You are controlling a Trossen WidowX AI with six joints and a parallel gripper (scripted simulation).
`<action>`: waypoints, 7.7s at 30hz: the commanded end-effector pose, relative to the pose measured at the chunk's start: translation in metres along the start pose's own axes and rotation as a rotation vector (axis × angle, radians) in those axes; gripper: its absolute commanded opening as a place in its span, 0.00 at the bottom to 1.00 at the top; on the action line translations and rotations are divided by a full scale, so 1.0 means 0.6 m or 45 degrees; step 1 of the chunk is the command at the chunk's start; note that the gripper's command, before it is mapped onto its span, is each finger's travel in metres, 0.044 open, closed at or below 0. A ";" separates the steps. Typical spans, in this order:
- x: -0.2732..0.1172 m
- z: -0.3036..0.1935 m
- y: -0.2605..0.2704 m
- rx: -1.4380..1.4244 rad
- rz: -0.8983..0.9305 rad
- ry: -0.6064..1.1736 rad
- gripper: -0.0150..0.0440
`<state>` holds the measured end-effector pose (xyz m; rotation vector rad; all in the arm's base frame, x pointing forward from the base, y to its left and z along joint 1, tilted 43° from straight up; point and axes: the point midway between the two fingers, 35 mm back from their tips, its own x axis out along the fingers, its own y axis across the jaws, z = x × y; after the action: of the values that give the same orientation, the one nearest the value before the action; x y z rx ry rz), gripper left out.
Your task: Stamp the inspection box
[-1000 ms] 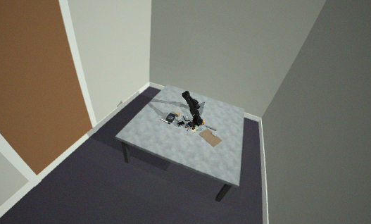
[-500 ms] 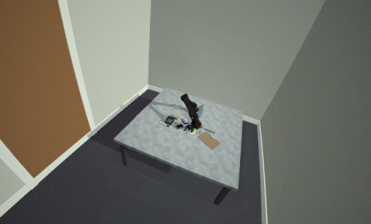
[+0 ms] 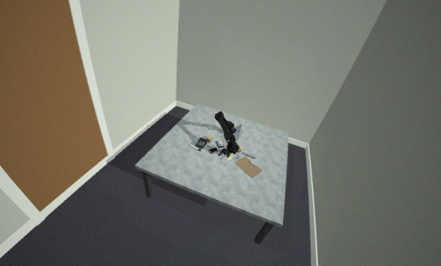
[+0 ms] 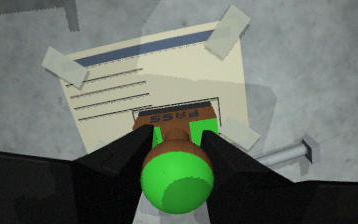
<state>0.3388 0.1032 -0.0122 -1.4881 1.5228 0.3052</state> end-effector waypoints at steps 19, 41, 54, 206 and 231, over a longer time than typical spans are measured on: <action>0.006 -0.001 -0.001 -0.005 -0.002 0.005 0.25; 0.008 -0.001 -0.001 -0.005 -0.002 0.005 0.25; 0.008 -0.001 -0.001 -0.005 -0.002 0.005 0.25; -0.090 -0.353 -0.030 -0.007 0.001 0.013 0.25; -0.022 -0.356 -0.030 -0.007 -0.002 0.016 0.25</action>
<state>0.2585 -0.0443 0.1197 -1.4927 1.5265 0.3012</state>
